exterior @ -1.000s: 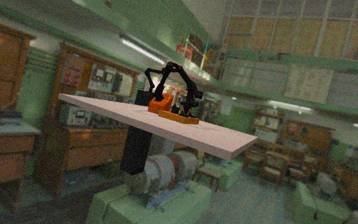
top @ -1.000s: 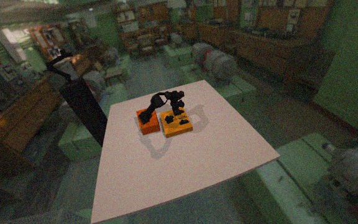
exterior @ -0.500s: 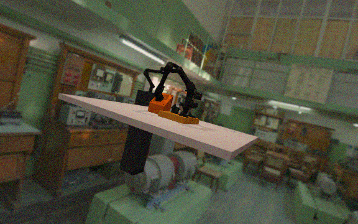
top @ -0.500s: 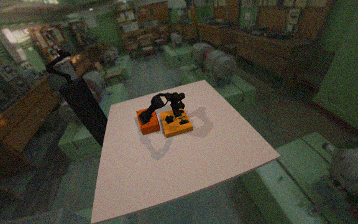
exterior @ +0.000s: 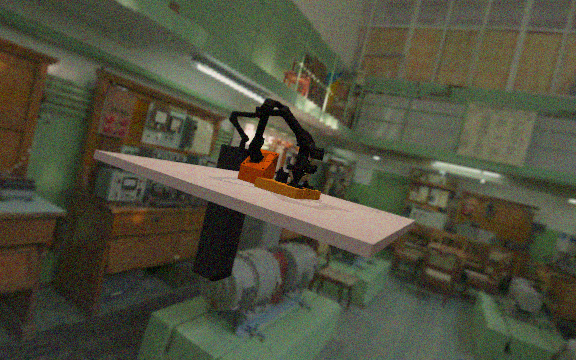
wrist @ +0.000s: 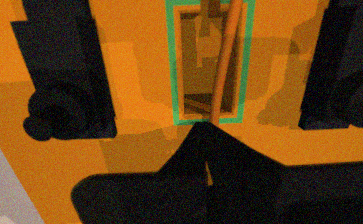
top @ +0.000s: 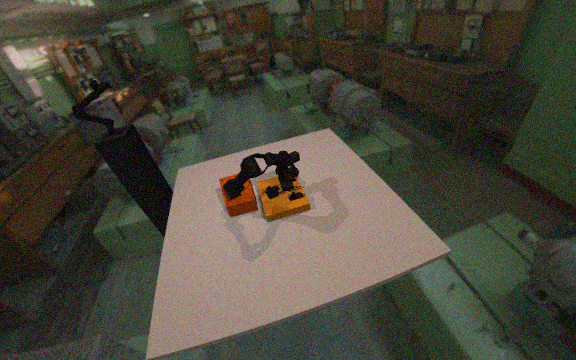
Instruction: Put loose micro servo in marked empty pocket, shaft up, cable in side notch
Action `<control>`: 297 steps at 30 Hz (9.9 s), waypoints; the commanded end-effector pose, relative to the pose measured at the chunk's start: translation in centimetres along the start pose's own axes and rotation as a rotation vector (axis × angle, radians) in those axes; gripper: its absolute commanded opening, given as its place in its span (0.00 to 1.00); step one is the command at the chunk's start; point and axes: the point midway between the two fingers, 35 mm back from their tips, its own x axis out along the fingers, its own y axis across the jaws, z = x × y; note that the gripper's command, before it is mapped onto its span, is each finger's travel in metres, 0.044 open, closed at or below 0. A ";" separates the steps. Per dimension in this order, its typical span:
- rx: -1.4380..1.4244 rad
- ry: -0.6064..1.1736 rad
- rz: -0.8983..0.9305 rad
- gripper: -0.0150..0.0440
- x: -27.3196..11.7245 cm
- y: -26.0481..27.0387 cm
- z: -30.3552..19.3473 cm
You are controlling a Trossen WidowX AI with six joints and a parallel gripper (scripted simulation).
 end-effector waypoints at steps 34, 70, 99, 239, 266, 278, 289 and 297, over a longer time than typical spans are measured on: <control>0.000 0.002 -0.011 0.25 0.1 -5.5 -0.4; -0.221 0.005 -0.006 1.00 -8.2 -2.8 -6.2; -0.220 0.005 -0.007 0.78 -4.2 -2.9 -6.3; -0.181 0.000 -0.007 0.25 -5.3 -0.6 4.9; -0.181 0.000 -0.007 0.25 -3.8 -0.5 5.0; -0.181 0.000 -0.008 0.25 -2.8 -0.5 5.0; -0.181 0.000 -0.008 0.25 -2.0 -0.5 5.0; -0.181 0.000 -0.008 0.25 -1.5 -0.6 5.0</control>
